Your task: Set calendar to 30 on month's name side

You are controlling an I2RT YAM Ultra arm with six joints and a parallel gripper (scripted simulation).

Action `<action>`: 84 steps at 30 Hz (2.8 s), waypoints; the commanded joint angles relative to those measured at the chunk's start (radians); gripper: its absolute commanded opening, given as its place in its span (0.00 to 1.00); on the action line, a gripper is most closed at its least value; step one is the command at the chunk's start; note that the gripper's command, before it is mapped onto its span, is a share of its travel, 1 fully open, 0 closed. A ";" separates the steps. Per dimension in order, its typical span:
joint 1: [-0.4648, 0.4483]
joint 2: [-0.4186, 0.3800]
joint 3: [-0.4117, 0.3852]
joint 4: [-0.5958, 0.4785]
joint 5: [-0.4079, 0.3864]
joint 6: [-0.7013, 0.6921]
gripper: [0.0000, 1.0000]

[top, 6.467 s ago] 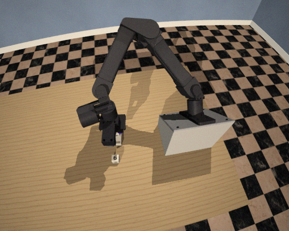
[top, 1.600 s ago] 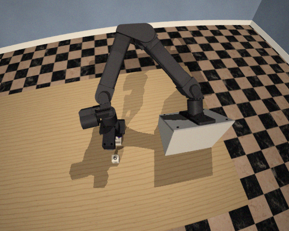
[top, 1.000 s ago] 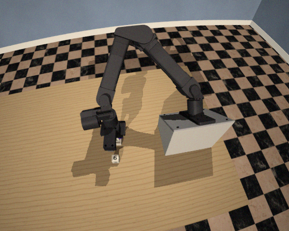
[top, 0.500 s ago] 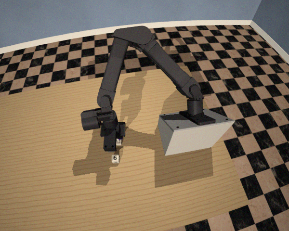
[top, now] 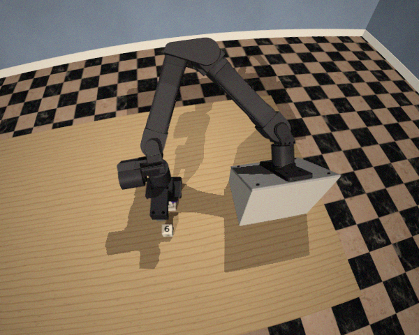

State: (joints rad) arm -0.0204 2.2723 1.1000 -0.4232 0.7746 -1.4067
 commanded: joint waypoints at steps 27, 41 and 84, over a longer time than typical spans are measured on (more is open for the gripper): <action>0.007 -0.005 -0.002 0.003 0.000 -0.001 0.27; 0.007 -0.005 -0.002 0.003 0.000 -0.001 0.27; -0.013 0.013 -0.009 0.047 0.000 -0.028 0.27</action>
State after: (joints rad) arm -0.0391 2.2898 1.0901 -0.3775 0.7750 -1.4334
